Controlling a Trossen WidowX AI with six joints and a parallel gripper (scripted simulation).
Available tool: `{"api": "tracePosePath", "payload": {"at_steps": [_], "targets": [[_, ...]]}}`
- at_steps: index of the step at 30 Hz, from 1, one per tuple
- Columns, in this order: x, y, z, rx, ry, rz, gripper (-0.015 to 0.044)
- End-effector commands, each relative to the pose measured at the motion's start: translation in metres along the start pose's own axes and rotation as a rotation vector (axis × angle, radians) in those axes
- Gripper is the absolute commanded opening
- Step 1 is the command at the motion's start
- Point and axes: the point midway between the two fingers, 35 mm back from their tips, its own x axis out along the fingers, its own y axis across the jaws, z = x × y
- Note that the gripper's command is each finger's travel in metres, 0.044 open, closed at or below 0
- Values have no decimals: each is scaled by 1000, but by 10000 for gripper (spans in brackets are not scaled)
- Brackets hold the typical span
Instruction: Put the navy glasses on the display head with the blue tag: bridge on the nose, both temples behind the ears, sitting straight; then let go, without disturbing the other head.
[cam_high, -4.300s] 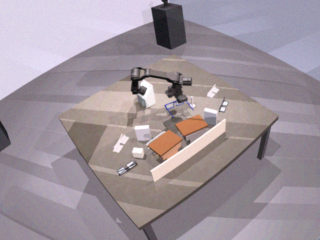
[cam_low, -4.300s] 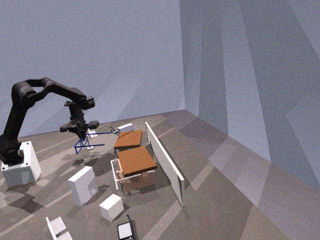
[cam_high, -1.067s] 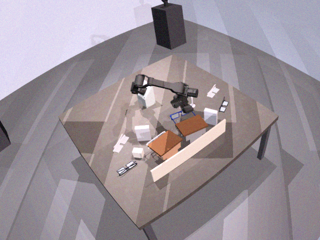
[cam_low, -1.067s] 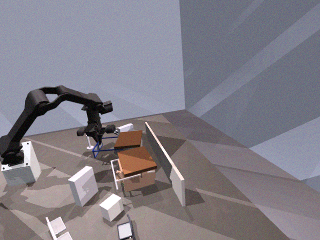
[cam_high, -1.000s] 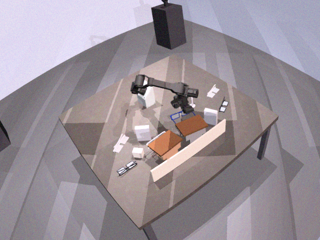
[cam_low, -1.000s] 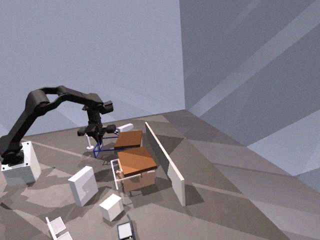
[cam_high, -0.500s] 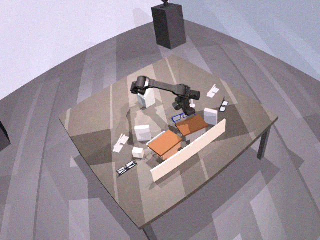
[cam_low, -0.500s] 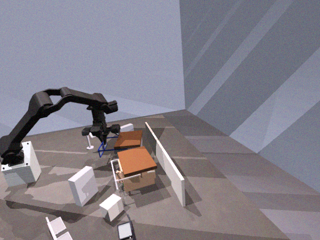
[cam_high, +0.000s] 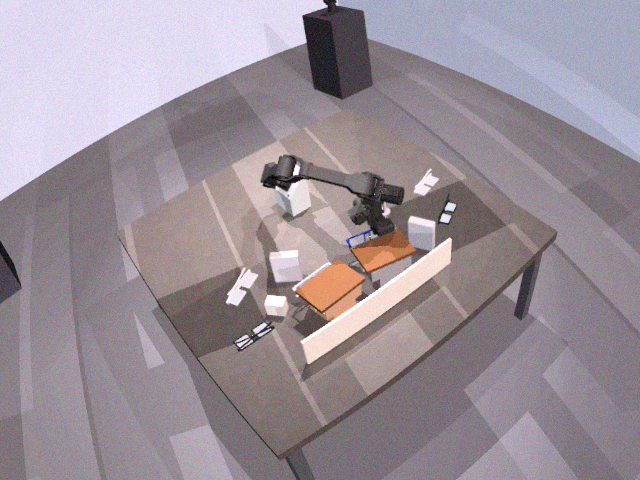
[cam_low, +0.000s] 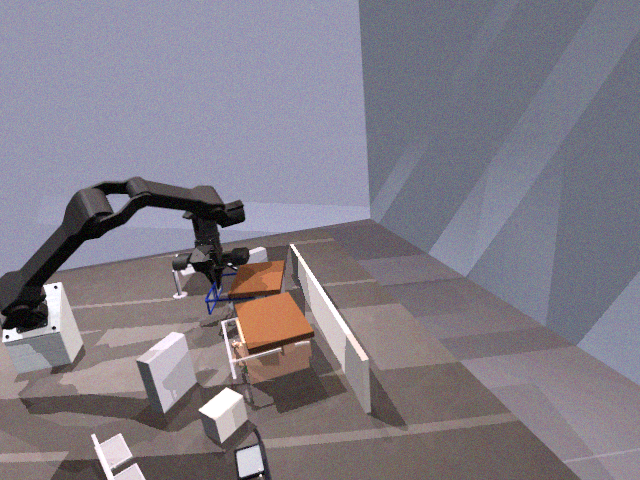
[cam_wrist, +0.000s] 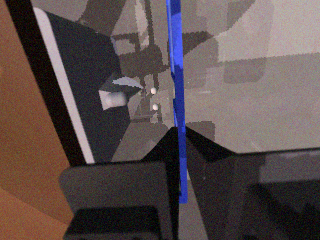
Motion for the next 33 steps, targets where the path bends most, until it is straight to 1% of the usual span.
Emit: {"api": "tracePosePath", "payload": {"at_steps": [1,15,33], "targets": [[1,6,-1,-3,-4,2,0],[1,23,-1,-2,-4,2,0],[3,24,-1,-2,-4,2,0]]}}
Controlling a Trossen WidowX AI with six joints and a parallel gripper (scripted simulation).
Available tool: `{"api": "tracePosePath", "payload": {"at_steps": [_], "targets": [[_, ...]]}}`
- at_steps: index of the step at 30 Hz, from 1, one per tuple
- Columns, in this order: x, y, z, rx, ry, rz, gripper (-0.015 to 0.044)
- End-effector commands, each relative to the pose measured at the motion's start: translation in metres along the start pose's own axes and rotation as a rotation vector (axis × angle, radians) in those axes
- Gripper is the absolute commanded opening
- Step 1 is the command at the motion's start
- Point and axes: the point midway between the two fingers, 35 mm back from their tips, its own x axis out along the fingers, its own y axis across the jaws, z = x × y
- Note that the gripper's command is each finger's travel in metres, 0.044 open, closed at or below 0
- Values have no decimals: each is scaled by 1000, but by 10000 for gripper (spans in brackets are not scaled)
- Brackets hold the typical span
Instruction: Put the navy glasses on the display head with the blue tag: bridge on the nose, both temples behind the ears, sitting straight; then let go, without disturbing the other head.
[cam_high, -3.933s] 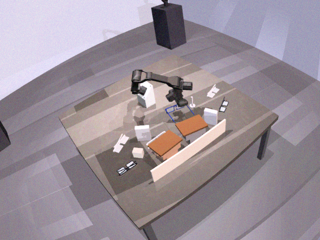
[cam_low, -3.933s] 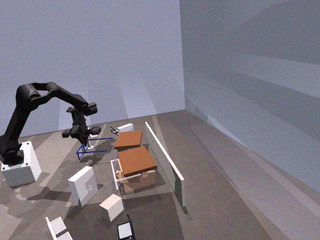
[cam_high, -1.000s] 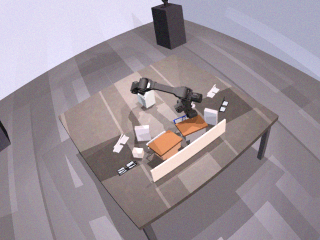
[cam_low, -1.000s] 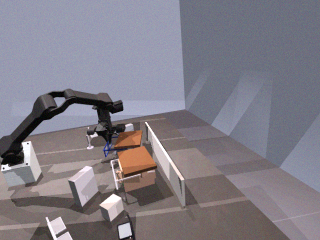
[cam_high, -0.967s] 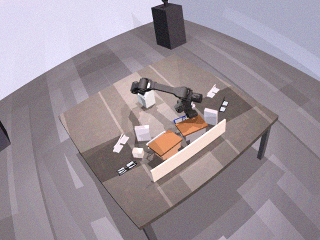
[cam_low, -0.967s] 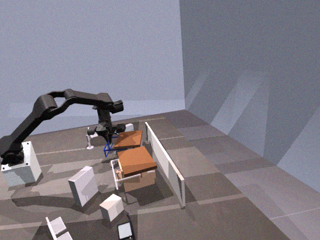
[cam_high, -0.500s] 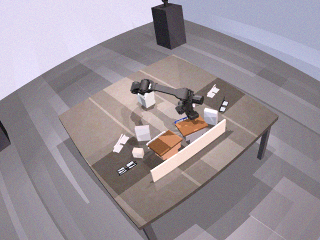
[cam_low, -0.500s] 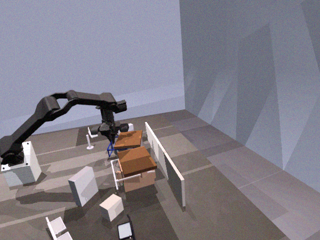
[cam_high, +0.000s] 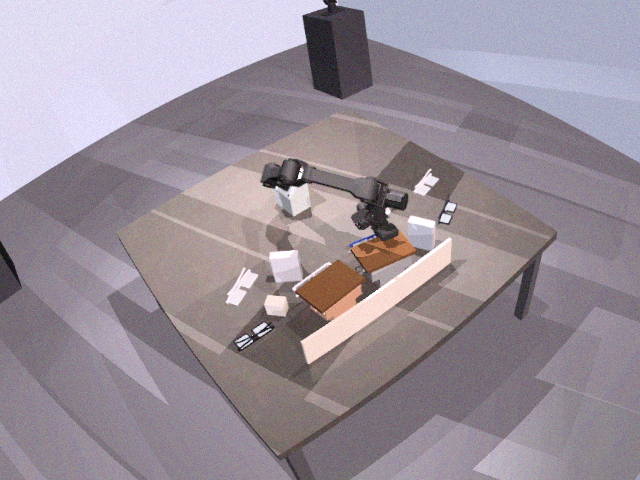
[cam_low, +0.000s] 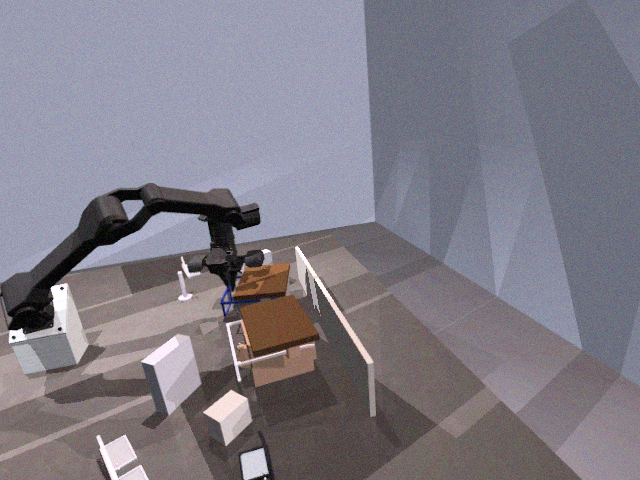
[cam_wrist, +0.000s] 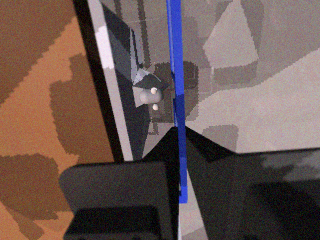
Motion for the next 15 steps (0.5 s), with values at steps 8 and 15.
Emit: {"api": "tracePosePath", "payload": {"at_steps": [8,15], "targets": [[5,0,0,-4,-3,2,0],[4,1,0,1,1,1,26]]}}
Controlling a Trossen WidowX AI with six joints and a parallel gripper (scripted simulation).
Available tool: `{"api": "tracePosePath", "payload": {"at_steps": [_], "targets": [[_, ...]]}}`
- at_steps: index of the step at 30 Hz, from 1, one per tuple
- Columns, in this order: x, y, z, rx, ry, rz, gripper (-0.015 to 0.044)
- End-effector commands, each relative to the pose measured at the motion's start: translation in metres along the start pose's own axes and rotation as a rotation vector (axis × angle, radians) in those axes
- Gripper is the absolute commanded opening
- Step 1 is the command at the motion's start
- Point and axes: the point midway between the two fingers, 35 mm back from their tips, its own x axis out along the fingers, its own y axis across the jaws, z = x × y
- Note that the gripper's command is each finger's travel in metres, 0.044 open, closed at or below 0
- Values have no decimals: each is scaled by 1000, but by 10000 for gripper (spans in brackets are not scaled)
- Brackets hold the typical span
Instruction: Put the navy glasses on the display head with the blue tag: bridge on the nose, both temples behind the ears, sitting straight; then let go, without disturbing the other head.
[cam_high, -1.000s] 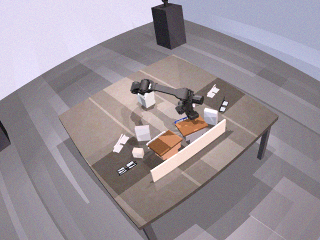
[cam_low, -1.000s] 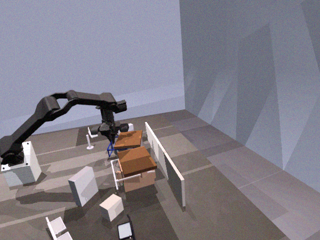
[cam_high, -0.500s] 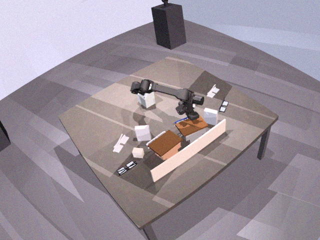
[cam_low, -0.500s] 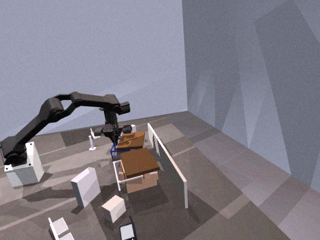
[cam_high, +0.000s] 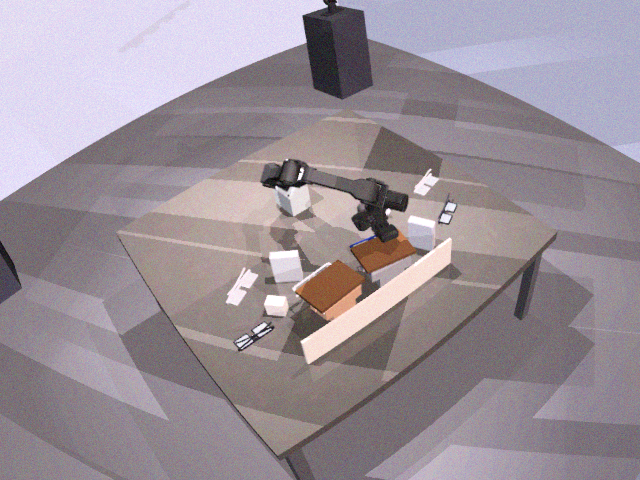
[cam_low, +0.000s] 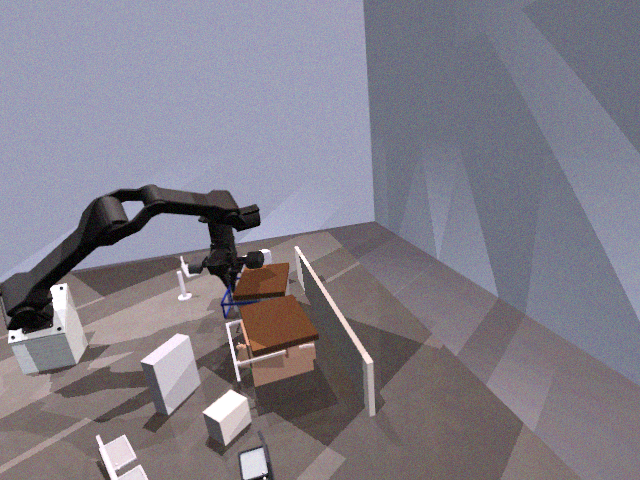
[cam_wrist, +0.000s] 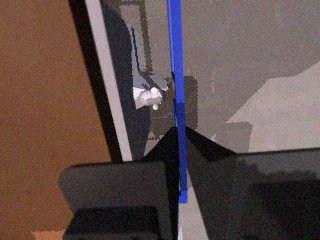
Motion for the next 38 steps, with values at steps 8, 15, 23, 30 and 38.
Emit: {"api": "tracePosePath", "payload": {"at_steps": [8,15,23,30,38], "targets": [[0,0,0,0,0,0,107],[-22,-1,-2,-4,8,-1,107],[-33,-5,-2,-5,11,-1,107],[-40,-39,-2,-6,11,-3,107],[-50,-59,-2,-7,12,-3,107]]}}
